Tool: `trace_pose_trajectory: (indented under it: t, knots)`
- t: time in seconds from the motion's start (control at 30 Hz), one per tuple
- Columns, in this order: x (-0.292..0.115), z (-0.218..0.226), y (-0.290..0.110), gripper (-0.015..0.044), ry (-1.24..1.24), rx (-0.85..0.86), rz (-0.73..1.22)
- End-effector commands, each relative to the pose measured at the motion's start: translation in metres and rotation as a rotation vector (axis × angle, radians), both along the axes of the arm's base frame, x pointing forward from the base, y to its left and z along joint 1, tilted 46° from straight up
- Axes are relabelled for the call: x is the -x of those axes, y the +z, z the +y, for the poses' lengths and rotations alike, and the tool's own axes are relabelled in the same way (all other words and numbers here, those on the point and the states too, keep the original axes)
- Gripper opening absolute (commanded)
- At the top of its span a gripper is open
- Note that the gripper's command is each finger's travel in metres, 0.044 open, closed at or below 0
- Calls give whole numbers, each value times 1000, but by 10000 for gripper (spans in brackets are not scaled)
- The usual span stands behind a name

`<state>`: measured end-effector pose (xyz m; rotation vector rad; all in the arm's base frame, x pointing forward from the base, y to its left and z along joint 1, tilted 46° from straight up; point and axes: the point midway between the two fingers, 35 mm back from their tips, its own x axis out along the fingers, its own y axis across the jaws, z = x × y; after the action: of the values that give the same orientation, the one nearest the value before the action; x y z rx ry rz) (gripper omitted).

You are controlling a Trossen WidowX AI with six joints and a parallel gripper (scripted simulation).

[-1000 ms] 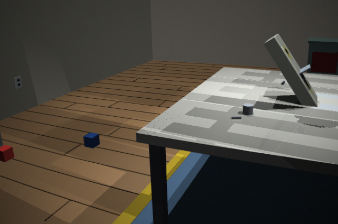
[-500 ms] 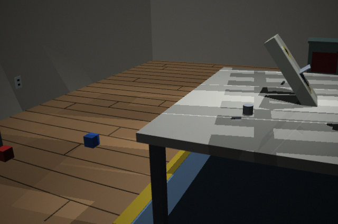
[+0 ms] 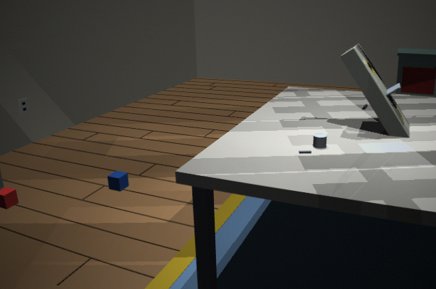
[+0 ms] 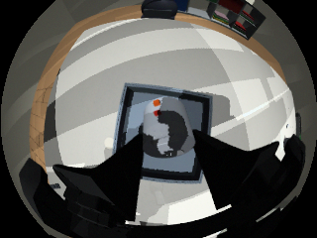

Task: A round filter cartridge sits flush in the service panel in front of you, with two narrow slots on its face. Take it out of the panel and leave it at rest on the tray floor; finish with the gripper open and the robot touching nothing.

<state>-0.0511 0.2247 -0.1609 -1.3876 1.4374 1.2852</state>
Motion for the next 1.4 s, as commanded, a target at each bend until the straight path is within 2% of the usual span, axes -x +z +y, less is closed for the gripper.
trace_pose_trajectory:
  t: [0.0, 0.2, 0.77, 0.9, 1.0, 1.07, 1.37]
  knots:
    - [2, -20, -16, 0, -4, 12, 3]
    - [2, -37, -30, 0, -4, 13, 3]
    - [1, -35, -26, 440, 2, 23, -2]
    - [1, -26, -19, 440, 2, 23, -2]
    - [-2, 8, 15, 440, 1, 22, -3]
    - [-3, 15, 24, 440, 1, 22, -3]
    - [-1, 13, 16, 440, -6, 5, 3]
